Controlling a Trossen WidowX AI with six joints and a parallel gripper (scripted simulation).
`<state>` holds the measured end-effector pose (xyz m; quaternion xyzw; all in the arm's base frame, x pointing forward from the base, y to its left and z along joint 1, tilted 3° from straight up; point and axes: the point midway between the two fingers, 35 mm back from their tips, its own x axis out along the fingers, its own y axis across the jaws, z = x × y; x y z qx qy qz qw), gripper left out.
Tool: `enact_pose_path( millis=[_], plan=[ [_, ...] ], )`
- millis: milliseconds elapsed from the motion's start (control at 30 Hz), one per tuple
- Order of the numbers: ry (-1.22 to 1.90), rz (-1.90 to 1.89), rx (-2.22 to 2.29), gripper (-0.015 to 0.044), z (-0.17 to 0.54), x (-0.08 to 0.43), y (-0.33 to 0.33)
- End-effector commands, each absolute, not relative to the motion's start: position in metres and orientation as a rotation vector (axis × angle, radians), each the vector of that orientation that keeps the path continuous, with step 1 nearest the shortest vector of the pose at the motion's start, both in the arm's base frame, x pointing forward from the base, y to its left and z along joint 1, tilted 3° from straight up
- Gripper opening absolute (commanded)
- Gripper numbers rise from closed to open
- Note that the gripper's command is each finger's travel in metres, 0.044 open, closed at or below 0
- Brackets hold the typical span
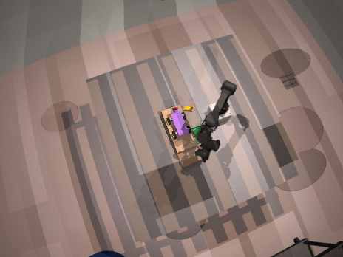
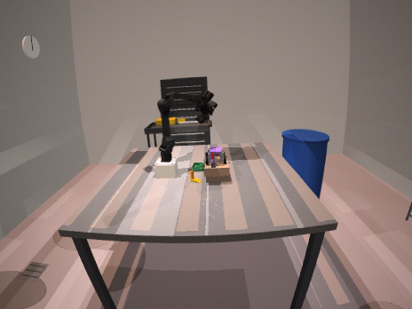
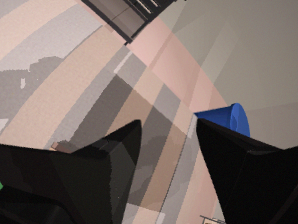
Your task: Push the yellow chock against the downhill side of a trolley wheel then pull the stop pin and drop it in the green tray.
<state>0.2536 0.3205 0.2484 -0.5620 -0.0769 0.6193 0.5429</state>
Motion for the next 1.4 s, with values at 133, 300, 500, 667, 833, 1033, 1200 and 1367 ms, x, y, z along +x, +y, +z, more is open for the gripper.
enact_pose_path(
  millis=[133,300,500,667,833,1033,1200,1367],
  plan=[
    [0.047,1.339,-1.357,0.019,0.224,0.293,0.248],
    [0.198,1.26,-1.361,0.019,0.208,0.304,0.204],
    [0.382,1.171,-1.358,0.019,0.188,0.306,0.153],
    [0.534,1.099,-1.346,0.019,0.172,0.301,0.111],
    [0.683,1.031,-1.326,0.019,0.156,0.291,0.07],
    [0.813,0.941,-1.286,0.019,0.145,0.284,0.024],
    [0.91,0.866,-1.244,0.019,0.137,0.275,-0.013],
    [1.044,0.759,-1.154,0.019,0.13,0.264,-0.05]
  ],
)
